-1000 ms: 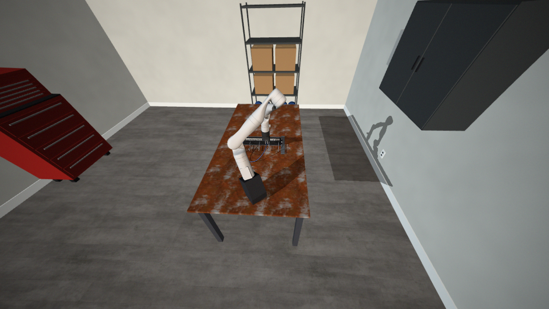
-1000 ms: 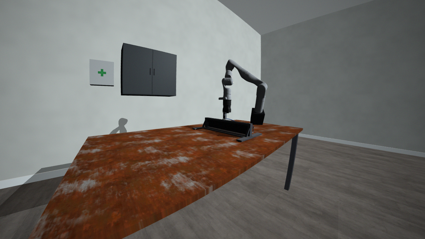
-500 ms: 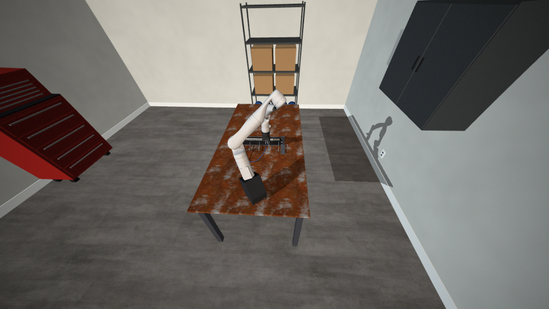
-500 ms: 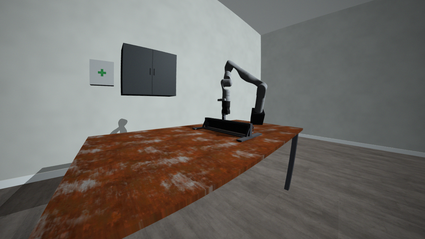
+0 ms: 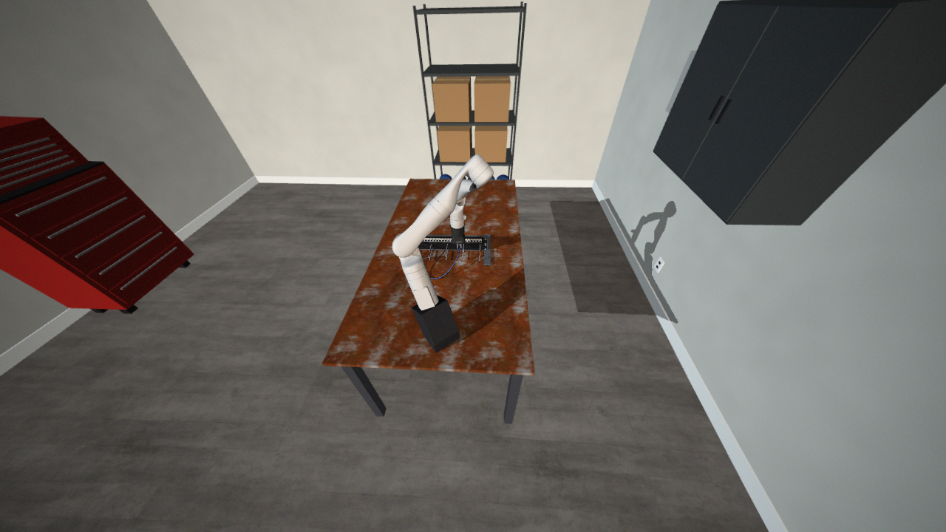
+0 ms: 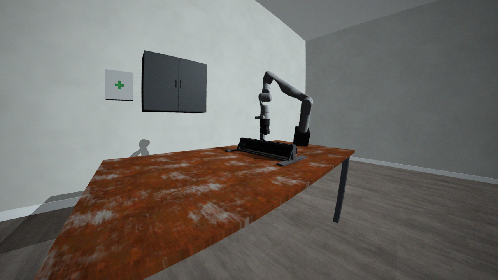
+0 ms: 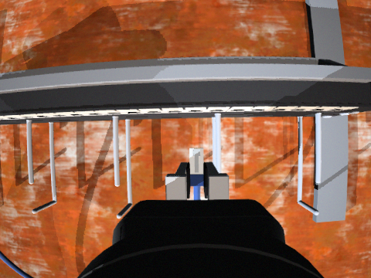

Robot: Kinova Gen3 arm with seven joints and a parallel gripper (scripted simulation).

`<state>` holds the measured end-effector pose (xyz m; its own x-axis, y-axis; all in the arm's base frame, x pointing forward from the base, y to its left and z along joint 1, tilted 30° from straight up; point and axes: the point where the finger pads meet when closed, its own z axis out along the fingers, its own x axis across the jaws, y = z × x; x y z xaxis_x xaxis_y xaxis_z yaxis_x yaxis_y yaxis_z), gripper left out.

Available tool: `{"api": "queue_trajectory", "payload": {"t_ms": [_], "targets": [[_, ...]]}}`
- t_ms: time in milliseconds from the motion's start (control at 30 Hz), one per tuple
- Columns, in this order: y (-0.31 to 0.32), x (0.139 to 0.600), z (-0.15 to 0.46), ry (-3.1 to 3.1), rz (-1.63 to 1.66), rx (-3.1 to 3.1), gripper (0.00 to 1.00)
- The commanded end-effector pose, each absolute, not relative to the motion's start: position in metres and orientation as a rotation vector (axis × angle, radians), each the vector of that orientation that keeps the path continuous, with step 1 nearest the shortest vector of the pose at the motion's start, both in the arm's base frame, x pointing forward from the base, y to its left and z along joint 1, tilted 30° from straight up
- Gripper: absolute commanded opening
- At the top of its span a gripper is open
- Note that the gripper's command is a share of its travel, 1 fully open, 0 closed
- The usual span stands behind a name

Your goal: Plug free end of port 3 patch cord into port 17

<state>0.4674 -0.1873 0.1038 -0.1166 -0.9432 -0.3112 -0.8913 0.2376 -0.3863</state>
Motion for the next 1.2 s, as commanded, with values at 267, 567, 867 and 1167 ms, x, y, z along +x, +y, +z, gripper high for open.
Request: {"api": "queue_trajectory", "payload": {"t_ms": [267,567,867,1167], "targets": [[-0.188,0.468,0.104,2.028,-0.142,-1.674,0.00],[-0.189,0.474,0.107,2.028,-0.142,-1.674,0.00],[-0.192,0.483,0.111,2.028,-0.142,-1.674,0.00],[-0.194,0.490,0.114,2.028,-0.142,-1.674,0.00]]}}
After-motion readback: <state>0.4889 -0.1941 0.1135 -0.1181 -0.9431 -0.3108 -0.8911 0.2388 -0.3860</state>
